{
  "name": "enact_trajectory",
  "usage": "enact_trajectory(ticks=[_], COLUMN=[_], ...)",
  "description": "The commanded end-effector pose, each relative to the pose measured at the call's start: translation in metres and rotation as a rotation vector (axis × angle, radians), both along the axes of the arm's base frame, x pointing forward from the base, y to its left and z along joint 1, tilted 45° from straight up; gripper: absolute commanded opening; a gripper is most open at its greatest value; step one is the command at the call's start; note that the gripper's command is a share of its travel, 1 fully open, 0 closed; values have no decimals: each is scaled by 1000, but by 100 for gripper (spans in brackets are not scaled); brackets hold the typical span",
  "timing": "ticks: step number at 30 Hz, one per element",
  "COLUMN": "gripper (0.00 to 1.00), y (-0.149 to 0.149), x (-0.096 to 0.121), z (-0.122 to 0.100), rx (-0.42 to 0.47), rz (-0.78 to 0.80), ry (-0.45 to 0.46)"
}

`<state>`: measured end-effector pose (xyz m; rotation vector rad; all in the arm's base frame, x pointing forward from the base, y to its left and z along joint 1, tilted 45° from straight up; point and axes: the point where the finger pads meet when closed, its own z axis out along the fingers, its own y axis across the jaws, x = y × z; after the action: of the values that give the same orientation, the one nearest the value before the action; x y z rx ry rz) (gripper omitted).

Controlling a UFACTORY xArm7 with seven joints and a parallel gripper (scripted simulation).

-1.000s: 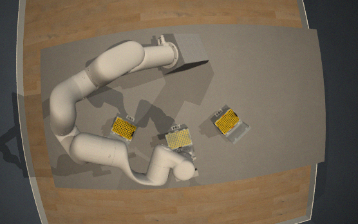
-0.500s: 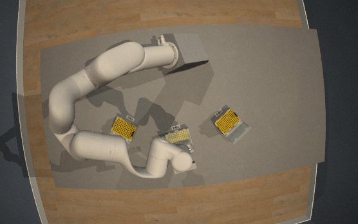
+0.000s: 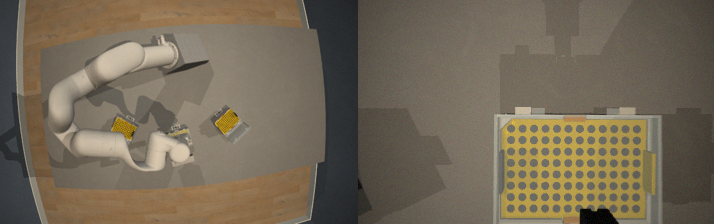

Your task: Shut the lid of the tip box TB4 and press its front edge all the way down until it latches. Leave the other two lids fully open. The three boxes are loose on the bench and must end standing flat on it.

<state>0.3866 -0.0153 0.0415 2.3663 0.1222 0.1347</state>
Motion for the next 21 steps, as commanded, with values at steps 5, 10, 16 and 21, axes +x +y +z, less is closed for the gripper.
enact_trajectory(ticks=[5,10,16,21], gripper=[0,0,0,0], y=[-9,-9,-9,-10], x=[-9,-9,-9,-9], z=[-10,-10,-10,-11], rx=[1,1,1,1], rz=[3,3,3,3], ry=[-3,-3,-3,-3])
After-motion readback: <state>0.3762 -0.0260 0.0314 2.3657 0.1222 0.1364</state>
